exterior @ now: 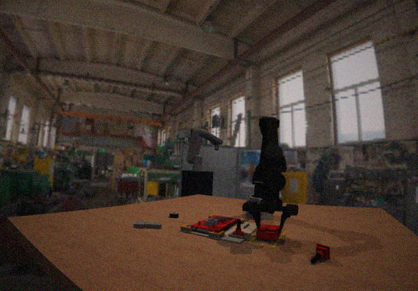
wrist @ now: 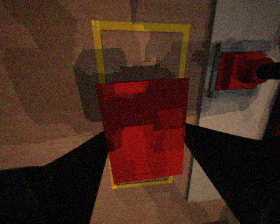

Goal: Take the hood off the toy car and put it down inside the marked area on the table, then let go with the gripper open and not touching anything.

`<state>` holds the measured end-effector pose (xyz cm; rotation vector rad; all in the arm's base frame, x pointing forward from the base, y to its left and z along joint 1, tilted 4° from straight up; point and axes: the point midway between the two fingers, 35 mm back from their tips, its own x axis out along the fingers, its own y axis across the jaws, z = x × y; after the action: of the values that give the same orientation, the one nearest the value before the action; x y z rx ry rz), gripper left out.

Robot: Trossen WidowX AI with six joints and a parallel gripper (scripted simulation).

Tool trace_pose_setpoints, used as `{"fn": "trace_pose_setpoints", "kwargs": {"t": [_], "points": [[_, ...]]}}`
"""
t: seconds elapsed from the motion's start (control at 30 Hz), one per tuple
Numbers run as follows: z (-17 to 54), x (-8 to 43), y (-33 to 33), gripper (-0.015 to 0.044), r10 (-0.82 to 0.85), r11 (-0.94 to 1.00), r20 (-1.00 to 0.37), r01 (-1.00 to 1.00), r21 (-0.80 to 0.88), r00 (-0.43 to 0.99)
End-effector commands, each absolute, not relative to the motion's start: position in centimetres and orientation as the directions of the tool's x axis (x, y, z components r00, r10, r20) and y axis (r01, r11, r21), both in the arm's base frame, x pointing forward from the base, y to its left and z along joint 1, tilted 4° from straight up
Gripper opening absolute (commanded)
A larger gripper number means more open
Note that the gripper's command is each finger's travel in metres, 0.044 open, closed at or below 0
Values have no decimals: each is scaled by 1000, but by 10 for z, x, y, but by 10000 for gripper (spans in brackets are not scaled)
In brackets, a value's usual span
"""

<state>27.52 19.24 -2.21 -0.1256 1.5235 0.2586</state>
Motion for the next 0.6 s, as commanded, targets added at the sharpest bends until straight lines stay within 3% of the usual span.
{"fn": "trace_pose_setpoints", "kwargs": {"t": [0.0, 0.2, 0.57], "points": [[-24, 275, 192, 0, 87, 967, -996, -242, 77, 28], [-27, 275, 192, 0, 87, 967, -996, -242, 77, 28], [-25, 275, 193, 289, 89, 966, -996, -245, 80, 27]]}}
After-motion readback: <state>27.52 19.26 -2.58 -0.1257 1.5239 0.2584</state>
